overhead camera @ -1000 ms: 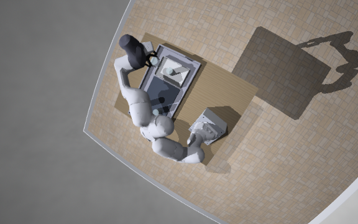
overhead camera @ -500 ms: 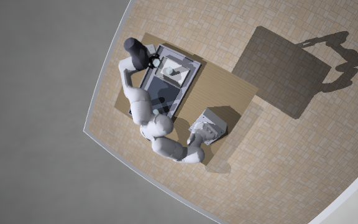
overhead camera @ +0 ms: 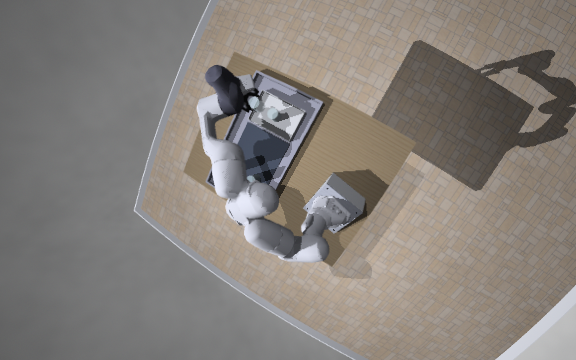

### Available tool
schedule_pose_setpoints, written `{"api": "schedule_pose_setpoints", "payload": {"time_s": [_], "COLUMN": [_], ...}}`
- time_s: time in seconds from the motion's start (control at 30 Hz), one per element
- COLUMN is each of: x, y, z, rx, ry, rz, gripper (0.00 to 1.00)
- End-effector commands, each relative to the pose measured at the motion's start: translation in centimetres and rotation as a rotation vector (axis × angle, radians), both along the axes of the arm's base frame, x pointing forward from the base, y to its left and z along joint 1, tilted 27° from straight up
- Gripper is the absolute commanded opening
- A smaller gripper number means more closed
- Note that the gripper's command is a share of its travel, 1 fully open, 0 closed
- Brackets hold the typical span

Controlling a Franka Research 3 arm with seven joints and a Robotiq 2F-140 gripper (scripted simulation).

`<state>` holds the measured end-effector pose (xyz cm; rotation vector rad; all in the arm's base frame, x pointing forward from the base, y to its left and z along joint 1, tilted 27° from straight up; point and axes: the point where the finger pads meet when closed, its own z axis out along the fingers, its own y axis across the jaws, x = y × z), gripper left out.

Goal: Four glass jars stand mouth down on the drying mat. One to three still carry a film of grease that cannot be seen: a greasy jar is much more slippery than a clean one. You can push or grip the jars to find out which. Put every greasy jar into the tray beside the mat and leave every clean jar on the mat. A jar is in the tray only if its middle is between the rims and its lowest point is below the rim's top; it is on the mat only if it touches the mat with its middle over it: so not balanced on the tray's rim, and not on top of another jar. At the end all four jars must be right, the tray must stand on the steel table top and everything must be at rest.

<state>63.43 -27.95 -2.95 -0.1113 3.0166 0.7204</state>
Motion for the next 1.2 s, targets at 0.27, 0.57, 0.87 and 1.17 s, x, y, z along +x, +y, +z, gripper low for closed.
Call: {"api": "schedule_pose_setpoints", "payload": {"time_s": [0.27,0.57,0.87,1.17], "x": [0.6,0.7,0.7,0.7], "y": [1.0,1.8,1.9,2.4], "z": [-2.2,-3.8,-4.0,-5.0], "rx": [-0.008,-0.008,-0.008,-0.008], "ry": [-0.017,-0.017,-0.017,-0.017], "rz": [0.002,0.002,0.002,0.002], "gripper": [0.00,0.00,0.00,0.00]}}
